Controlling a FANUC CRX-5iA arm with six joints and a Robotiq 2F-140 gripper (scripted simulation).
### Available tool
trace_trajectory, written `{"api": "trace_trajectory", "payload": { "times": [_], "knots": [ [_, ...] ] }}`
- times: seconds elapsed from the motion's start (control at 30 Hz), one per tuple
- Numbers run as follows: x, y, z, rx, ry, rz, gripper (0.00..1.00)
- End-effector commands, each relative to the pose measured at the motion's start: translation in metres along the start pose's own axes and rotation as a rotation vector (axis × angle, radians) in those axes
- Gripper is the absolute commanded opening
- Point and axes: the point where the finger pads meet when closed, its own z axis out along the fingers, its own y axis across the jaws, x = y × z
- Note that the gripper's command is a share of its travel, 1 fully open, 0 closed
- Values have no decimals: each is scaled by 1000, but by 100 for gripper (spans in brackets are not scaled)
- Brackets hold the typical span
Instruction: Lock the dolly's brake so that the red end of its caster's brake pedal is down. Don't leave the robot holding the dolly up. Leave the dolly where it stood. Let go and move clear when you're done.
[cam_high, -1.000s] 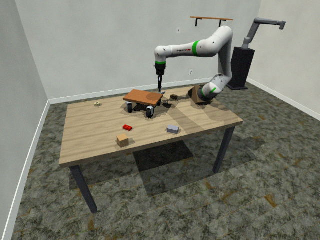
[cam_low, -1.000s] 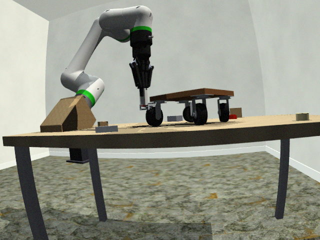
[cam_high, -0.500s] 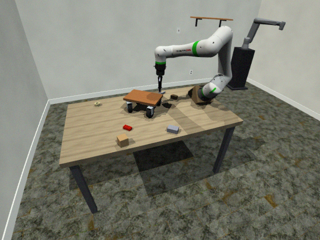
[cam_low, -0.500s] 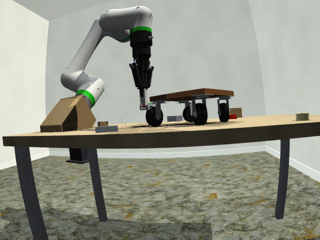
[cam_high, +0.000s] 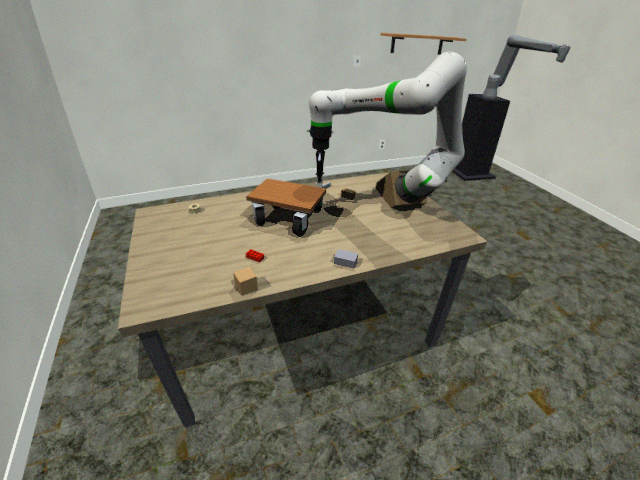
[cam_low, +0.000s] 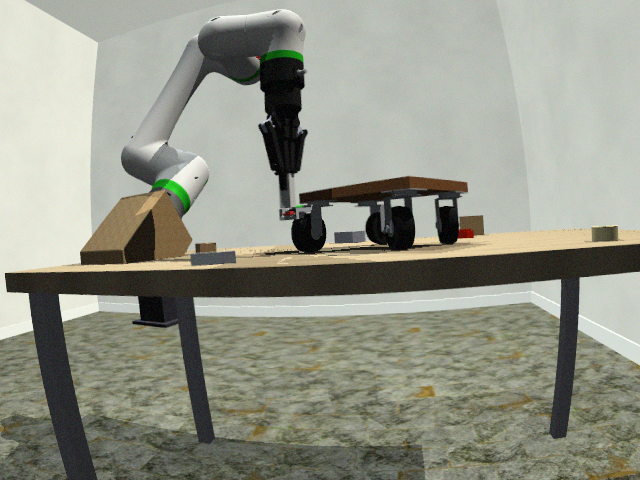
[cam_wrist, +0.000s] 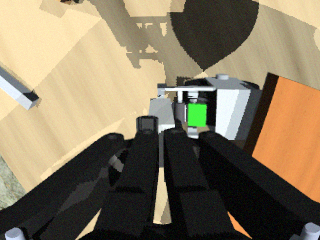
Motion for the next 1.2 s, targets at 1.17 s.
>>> {"api": "trace_trajectory", "payload": {
  "times": [1.17],
  "knots": [
    [0, 0, -74, 0, 0, 0, 0]
  ]
}}
